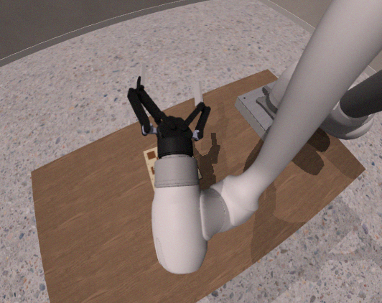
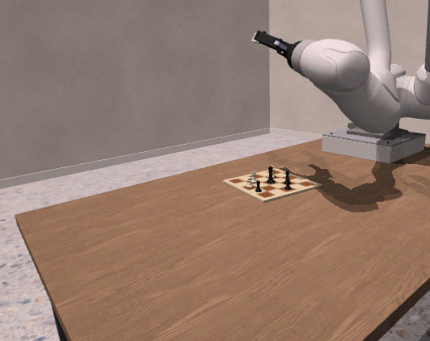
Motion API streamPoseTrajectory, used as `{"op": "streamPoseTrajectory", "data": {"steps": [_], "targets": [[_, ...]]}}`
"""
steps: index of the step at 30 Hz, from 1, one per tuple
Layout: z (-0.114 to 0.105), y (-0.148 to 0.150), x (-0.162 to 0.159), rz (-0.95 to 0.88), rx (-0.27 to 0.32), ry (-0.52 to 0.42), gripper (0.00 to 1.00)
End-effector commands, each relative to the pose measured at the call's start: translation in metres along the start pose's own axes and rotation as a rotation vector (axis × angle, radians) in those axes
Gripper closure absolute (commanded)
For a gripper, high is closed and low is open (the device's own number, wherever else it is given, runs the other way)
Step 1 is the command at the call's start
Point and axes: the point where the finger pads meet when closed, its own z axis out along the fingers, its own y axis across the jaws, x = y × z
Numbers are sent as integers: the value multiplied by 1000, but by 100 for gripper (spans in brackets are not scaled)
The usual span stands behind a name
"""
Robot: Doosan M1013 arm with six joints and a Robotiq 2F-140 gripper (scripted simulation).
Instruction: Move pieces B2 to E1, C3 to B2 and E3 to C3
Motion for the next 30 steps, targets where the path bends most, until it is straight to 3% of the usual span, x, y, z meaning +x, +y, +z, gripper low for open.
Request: {"op": "streamPoseTrajectory", "data": {"steps": [1, 18, 20, 21, 22, 23, 25, 26, 27, 29, 30], "targets": [[0, 0, 0, 0, 0, 0, 0], [-1, 0, -1, -2, 0, -3, 0], [-25, 5, -23, -46, -4, -52, 0], [-52, 11, -47, -95, -8, -106, 0], [-52, 11, -47, -95, -8, -106, 0], [-74, 19, -66, -160, -11, -178, 0], [-89, 23, -79, -160, -11, -178, 0], [-115, 34, -99, -234, -12, -261, 0], [-127, 38, -108, -234, -12, -261, 0], [-135, 40, -114, -234, -12, -261, 0], [-168, 56, -138, -311, -10, -348, 0]]}}
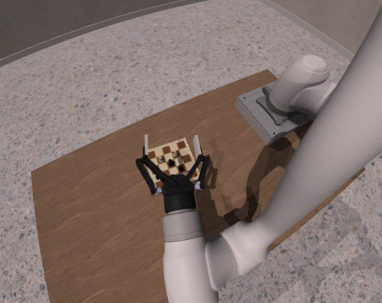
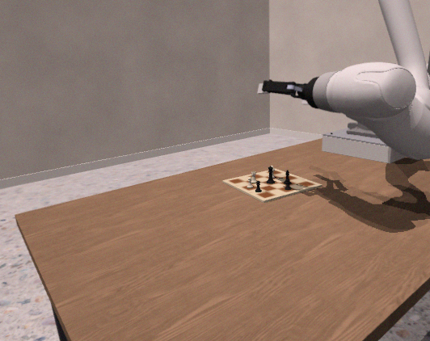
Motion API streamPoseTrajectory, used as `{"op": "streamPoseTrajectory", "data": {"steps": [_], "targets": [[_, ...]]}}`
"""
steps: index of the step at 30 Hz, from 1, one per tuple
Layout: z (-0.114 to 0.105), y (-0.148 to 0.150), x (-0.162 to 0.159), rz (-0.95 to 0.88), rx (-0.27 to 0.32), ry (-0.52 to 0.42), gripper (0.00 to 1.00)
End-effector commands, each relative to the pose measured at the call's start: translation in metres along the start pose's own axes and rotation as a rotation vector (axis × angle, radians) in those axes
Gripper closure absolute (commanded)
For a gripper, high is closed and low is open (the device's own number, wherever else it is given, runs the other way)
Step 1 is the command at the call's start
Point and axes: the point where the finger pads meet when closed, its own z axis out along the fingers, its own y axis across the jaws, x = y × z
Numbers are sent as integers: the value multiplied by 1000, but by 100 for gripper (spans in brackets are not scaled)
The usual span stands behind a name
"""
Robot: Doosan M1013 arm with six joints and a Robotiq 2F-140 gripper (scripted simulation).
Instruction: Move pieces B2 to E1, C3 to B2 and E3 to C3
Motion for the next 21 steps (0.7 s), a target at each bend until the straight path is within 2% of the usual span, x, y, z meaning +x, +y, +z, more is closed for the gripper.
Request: {"op": "streamPoseTrajectory", "data": {"steps": [1, 4, 5, 8, 9, 11, 12, 14, 15, 16, 21], "targets": [[-42, 11, -57, -86, -3, -95, 0], [-47, 12, -63, -86, -3, -95, 0], [-81, 28, -107, -160, 1, -177, 0], [-85, 29, -112, -160, 1, -177, 0], [-113, 44, -146, -223, 5, -246, 0], [-119, 47, -153, -223, 5, -246, 0], [-142, 61, -180, -270, 9, -299, 0], [-145, 63, -184, -270, 9, -299, 0], [-162, 73, -203, -299, 12, -331, 0], [-169, 78, -212, -312, 13, -345, 0], [-171, 79, -213, -314, 13, -348, 0]]}}
